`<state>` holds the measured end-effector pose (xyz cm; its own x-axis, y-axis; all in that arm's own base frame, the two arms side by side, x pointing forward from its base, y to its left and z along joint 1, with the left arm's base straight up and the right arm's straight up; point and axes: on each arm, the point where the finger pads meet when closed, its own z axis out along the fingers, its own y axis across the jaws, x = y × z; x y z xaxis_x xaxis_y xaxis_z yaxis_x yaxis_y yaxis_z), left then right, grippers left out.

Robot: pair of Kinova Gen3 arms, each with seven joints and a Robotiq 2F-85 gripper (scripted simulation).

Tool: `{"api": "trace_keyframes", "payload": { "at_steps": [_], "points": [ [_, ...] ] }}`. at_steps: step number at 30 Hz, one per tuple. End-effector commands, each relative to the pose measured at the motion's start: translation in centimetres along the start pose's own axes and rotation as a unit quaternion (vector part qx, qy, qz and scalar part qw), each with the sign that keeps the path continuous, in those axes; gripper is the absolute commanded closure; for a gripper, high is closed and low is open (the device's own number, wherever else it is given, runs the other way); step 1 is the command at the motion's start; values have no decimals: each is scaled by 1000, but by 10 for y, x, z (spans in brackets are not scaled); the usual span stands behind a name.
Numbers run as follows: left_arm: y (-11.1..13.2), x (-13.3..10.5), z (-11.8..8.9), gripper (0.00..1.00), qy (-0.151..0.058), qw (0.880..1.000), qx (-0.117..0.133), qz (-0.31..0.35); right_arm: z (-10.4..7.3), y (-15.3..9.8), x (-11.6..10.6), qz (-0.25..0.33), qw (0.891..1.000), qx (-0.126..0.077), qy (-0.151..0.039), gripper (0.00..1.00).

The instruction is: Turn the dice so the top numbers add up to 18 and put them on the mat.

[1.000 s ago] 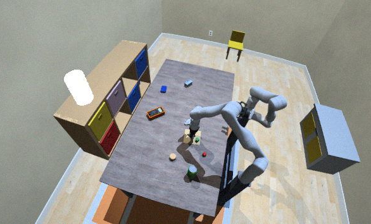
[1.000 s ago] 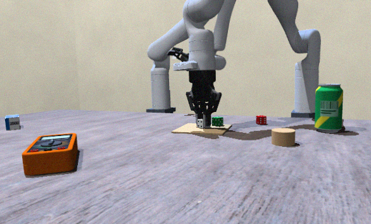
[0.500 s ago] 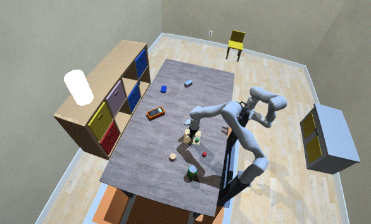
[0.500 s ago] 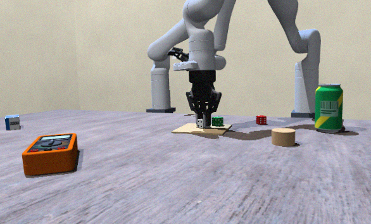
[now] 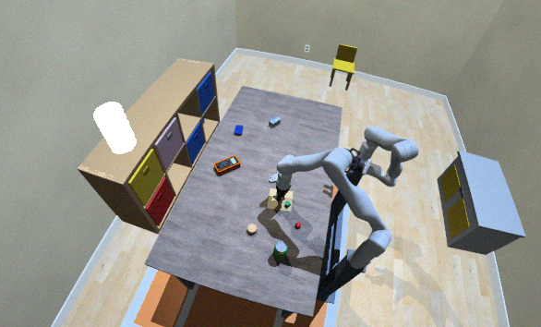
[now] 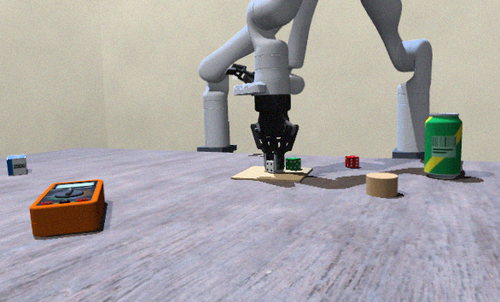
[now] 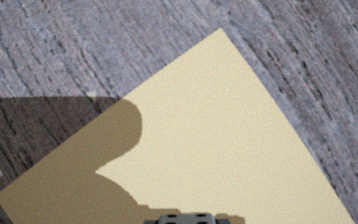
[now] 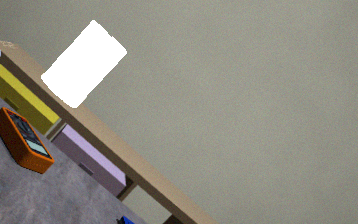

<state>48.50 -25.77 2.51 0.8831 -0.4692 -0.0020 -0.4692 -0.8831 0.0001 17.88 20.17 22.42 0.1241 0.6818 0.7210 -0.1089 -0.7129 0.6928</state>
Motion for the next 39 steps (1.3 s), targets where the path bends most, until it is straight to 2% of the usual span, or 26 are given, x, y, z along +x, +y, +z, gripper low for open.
{"api": "trace_keyframes", "payload": {
  "at_steps": [1,19,20,25,26,30,34,39],
  "points": [
    [0,1,-1,715,1,1000,0,0,0,0,0,1,1000,0,0,2],
    [0,1,-1,715,1,1000,0,0,0,0,0,1,1000,0,0,2],
    [0,1,-1,679,1,1000,0,0,0,0,0,1,1000,0,0,2],
    [0,1,-1,643,1,1000,0,0,0,0,0,1,1000,0,0,2],
    [0,1,-1,607,1,1000,0,0,0,0,0,1,1000,0,0,2],
    [0,1,-1,607,1,1000,0,0,0,0,0,1,1000,0,0,2],
    [0,1,-1,536,1,1000,0,0,0,0,0,1,1000,0,0,2],
    [0,1,-1,536,1,1000,0,0,0,0,0,1,1000,0,0,2]
  ]
}}
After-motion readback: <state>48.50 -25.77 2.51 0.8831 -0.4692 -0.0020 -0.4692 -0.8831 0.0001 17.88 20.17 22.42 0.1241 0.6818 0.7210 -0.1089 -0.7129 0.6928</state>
